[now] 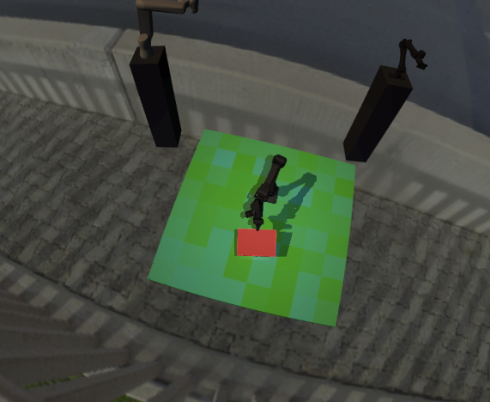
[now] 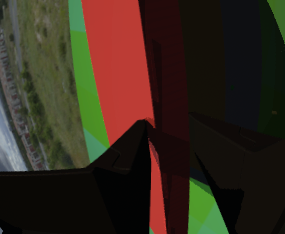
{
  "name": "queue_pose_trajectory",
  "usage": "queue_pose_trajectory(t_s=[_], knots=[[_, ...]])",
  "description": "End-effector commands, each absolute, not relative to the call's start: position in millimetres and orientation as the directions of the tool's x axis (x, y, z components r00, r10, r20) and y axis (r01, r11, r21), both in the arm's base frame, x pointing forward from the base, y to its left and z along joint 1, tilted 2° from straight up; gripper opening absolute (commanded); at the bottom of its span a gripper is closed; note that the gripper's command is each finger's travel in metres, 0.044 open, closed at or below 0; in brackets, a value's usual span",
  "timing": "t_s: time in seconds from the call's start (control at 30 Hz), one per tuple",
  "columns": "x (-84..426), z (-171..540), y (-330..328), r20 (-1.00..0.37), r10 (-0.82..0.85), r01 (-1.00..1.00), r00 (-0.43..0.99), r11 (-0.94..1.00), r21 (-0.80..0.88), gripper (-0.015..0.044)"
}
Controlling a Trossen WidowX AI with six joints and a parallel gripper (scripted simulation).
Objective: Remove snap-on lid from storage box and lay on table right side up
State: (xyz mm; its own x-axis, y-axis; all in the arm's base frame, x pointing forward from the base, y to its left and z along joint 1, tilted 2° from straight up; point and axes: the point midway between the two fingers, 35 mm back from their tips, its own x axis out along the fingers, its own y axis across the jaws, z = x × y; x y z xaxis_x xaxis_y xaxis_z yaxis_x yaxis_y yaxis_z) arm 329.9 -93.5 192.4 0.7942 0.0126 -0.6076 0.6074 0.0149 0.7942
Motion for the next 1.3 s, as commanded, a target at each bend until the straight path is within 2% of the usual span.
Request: queue_pose_trajectory(t_s=[0.0, 1.27], knots=[[331, 201, -94, -0.600, 0.009, 0.600, 0.800, 0.013, 0.800, 0.0000], [328, 251, -94, -0.601, 0.009, 0.600, 0.800, 0.013, 0.800, 0.0000]])
